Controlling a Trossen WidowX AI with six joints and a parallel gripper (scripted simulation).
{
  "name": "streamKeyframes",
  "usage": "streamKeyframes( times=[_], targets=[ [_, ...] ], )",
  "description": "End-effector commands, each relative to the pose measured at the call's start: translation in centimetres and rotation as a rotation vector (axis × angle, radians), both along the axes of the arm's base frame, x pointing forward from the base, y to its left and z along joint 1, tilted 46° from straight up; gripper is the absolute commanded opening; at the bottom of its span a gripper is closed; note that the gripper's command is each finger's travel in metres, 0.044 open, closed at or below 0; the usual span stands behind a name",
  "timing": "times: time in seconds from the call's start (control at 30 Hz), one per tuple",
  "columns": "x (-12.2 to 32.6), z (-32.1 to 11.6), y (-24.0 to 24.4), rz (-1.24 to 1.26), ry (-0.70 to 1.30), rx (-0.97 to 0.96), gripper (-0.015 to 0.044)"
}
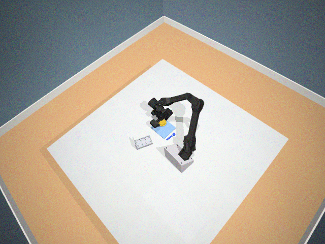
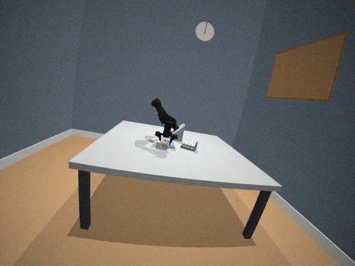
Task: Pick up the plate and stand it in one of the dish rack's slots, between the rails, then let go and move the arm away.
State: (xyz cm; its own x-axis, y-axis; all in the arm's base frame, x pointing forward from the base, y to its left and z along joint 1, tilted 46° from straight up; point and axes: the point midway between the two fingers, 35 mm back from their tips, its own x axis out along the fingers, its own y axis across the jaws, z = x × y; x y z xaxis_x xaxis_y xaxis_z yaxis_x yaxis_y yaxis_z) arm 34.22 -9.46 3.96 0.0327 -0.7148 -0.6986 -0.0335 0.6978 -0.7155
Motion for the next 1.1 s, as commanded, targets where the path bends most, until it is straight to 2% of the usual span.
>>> streamKeyframes(
  times=[0.0,0.27,0.63,1.07],
  targets=[
    [0.0,0.0,-0.1,0.003,0.001,-0.005,0.0344],
    [0.0,0.0,-0.1,0.003,0.001,-0.005,0.0291],
    [0.9,2.7,3.3,0.010,-0.001,0.008,0.0002],
    [1.3,6.7,7.8,0.022,-0.004,0.014,0.0000]
  ],
)
